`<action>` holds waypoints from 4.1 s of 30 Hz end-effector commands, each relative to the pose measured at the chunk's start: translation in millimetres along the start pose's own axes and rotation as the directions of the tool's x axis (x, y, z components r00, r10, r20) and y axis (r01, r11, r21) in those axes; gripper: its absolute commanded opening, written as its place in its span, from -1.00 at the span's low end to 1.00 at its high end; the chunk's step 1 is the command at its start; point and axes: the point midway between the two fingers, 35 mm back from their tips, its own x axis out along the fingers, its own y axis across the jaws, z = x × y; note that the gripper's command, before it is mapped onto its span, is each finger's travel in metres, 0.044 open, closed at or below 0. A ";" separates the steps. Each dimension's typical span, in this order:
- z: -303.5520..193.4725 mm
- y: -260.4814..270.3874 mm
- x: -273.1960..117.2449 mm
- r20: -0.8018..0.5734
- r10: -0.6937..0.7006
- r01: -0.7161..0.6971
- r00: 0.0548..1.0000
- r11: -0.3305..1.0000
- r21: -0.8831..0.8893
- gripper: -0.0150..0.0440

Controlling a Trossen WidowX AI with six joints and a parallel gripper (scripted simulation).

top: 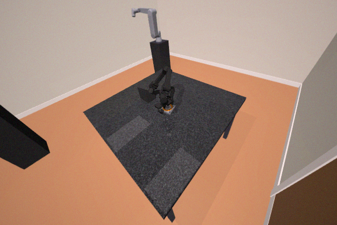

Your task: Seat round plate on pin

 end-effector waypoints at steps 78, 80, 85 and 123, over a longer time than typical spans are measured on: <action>-60.1 37.2 22.0 -0.009 0.013 -0.013 1.000 1.000 0.014 -0.49; -60.6 39.5 21.6 -0.009 0.013 -0.013 1.000 1.000 0.014 -0.49; -61.7 45.2 21.3 -0.009 0.013 -0.013 1.000 1.000 0.014 -0.49; -41.5 93.6 17.5 -0.009 0.016 -0.016 1.000 1.000 0.013 -0.49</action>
